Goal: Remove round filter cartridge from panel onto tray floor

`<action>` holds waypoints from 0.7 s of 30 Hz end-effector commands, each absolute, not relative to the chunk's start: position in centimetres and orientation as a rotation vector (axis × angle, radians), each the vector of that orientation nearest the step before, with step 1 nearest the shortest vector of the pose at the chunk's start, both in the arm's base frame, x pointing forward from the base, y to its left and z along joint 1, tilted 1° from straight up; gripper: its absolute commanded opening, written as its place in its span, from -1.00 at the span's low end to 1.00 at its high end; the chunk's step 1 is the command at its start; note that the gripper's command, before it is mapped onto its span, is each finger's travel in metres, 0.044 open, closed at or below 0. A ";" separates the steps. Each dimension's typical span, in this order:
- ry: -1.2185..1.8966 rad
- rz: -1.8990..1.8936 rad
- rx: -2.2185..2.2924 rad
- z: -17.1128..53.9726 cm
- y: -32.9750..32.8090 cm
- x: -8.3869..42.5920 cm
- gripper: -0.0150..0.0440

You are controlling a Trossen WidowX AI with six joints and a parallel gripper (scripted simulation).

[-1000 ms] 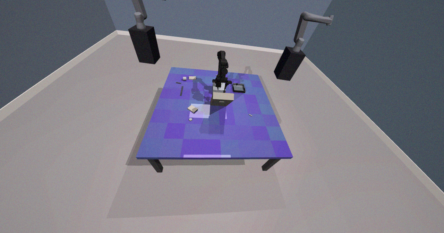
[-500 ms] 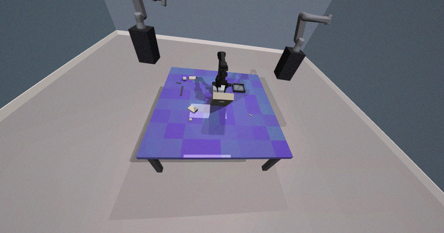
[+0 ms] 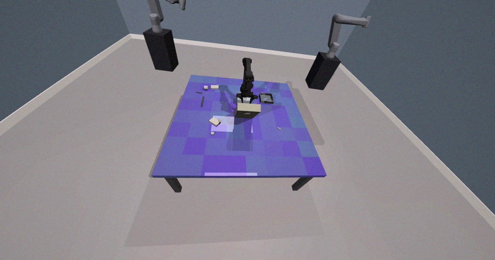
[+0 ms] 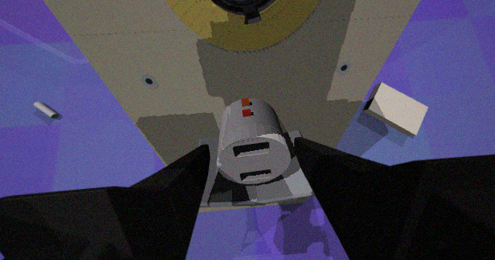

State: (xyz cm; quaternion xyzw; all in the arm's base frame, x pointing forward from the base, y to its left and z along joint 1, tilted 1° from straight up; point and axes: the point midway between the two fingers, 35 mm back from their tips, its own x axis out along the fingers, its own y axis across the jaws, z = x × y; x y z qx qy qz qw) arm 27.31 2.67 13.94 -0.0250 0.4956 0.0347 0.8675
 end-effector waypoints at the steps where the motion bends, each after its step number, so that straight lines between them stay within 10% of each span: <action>1: 1.036 0.073 -0.052 14.0 2.7 27.3 0.27; 8: 1.036 0.073 -0.052 14.0 2.7 27.3 0.12; 15: 1.036 0.073 -0.052 14.8 2.7 27.8 -0.49; 21: 1.035 0.073 -0.052 16.1 2.8 28.7 -0.49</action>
